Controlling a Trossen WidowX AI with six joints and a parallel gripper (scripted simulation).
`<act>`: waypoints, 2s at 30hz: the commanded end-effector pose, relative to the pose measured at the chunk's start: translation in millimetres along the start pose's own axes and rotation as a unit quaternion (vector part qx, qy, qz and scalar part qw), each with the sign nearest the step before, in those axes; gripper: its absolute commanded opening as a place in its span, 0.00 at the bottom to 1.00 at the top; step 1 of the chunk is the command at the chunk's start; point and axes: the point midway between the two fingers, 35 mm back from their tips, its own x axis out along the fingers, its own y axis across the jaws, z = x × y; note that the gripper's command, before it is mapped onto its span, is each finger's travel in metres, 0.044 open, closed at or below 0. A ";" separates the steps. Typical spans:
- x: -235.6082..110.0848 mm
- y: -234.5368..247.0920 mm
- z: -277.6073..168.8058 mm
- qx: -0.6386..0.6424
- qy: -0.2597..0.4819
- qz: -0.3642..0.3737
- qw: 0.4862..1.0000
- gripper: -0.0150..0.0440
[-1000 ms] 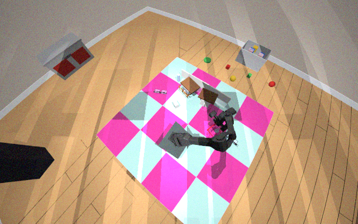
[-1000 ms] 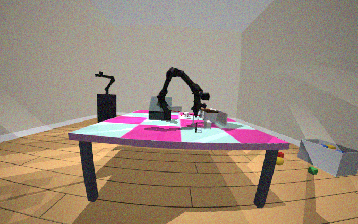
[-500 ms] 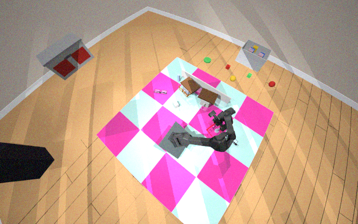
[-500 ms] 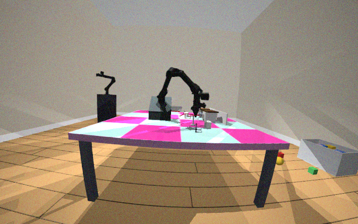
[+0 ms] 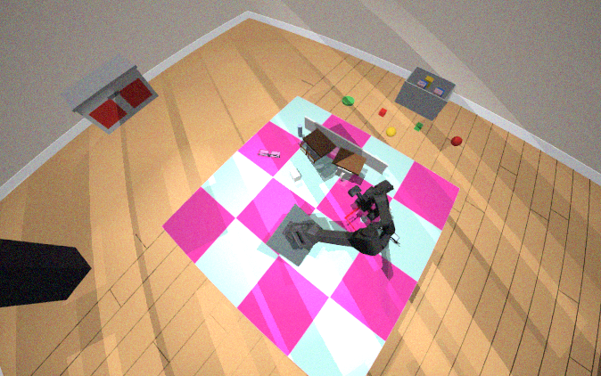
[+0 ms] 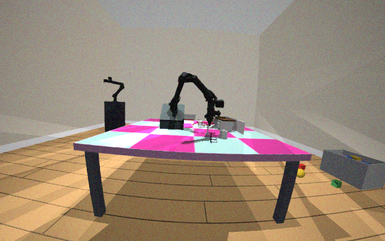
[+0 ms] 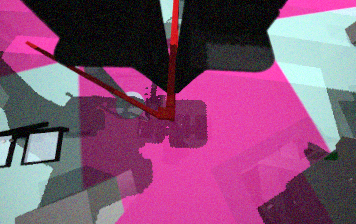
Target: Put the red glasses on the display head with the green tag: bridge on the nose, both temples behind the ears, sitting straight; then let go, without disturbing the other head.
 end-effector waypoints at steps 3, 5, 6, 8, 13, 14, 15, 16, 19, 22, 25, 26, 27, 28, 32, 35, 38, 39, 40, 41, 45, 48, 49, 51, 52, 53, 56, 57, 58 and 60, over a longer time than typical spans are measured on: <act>0.4 2.2 -4.7 0.001 0.001 -0.001 1.000 0.25; 0.4 2.7 -5.7 0.001 0.001 0.000 1.000 0.25; 0.4 2.9 -6.1 0.001 0.001 0.000 1.000 0.25; 0.4 3.4 -7.1 0.001 0.002 0.000 1.000 0.25; 0.4 4.5 -9.5 0.001 0.002 0.000 1.000 0.25; 0.5 4.7 -9.9 0.001 0.002 0.000 1.000 0.25; 0.5 5.0 -10.4 0.001 0.002 0.000 1.000 0.25; 0.5 5.2 -10.9 0.001 0.002 0.000 1.000 0.25; 0.5 5.8 -12.4 0.001 0.002 0.000 1.000 0.25; 0.5 6.3 -13.8 0.001 0.002 0.000 1.000 0.25; 0.5 6.8 -15.3 0.001 0.002 0.000 1.000 0.25; 0.5 7.0 -15.8 0.001 0.002 0.000 1.000 0.25; 0.5 7.2 -16.3 0.001 0.002 0.000 1.000 0.25; 0.5 7.3 -16.8 0.001 0.002 0.000 1.000 0.25; 0.6 7.9 -18.8 0.001 0.002 0.000 1.000 0.25; 0.6 8.3 -20.2 0.001 0.002 0.000 1.000 0.25; 0.6 8.7 -21.7 0.001 0.002 0.000 1.000 0.25; 0.6 8.8 -22.2 0.001 0.002 0.000 1.000 0.25; 0.6 9.0 -22.7 0.001 0.002 0.000 1.000 0.25; 0.6 9.1 -23.2 0.001 0.002 0.000 1.000 0.25; 0.6 9.5 -25.2 0.001 0.002 0.000 1.000 0.25; 0.6 9.8 -26.5 0.001 0.002 0.000 1.000 0.25; 0.6 9.9 -27.0 0.001 0.002 0.000 1.000 0.25; 0.6 10.0 -27.7 0.001 0.002 0.000 1.000 0.25; 0.7 10.1 -28.1 0.001 0.002 0.000 1.000 0.25; 0.7 10.1 -28.5 0.001 0.002 0.000 1.000 0.25; 0.7 10.3 -29.8 0.001 0.002 0.000 1.000 0.25; 0.7 10.3 -30.2 0.000 0.002 0.000 1.000 0.25; 0.7 10.4 -30.5 0.000 0.002 0.000 1.000 0.25; 0.7 10.4 -30.7 0.000 0.002 0.000 1.000 0.25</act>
